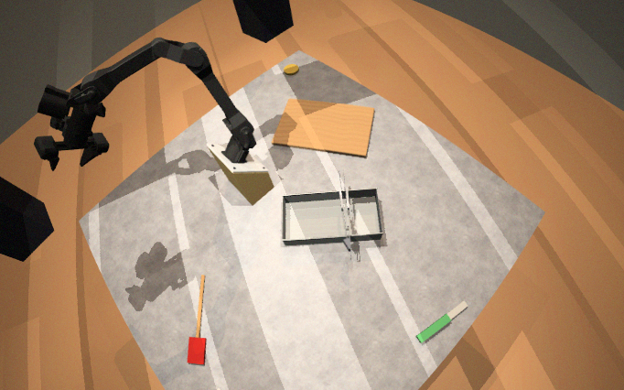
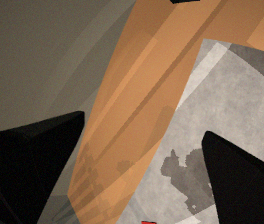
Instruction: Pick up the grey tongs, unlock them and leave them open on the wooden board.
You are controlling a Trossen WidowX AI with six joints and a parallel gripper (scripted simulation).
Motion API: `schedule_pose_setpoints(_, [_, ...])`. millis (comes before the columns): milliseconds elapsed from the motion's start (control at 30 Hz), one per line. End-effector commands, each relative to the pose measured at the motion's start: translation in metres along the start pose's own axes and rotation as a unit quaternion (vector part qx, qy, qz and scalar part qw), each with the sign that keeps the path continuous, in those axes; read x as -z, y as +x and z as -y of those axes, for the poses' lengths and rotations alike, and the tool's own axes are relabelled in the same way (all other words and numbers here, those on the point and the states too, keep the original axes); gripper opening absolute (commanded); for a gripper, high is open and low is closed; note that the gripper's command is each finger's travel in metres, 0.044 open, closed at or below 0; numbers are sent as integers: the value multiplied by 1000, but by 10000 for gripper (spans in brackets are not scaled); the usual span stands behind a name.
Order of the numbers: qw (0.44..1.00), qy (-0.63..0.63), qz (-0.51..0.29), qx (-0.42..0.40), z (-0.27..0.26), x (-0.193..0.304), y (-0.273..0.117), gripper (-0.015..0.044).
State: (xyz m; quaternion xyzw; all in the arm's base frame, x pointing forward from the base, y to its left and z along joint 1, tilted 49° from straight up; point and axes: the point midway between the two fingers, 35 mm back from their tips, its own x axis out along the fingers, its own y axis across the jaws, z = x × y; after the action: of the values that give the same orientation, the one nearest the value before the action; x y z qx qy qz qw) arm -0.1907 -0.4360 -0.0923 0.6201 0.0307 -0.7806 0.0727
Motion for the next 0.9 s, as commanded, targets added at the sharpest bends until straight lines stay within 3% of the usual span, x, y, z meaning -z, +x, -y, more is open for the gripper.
schedule_pose_setpoints(0, [1000,-4,0,-1,-1,2,-1,426])
schedule_pose_setpoints(167, [998,-54,-19,-19,-18,41,-17,440])
schedule_pose_setpoints(500, [969,-215,-97,-76,-47,182,-74,440])
schedule_pose_setpoints(867, [892,-391,-198,-111,-7,354,-152,440])
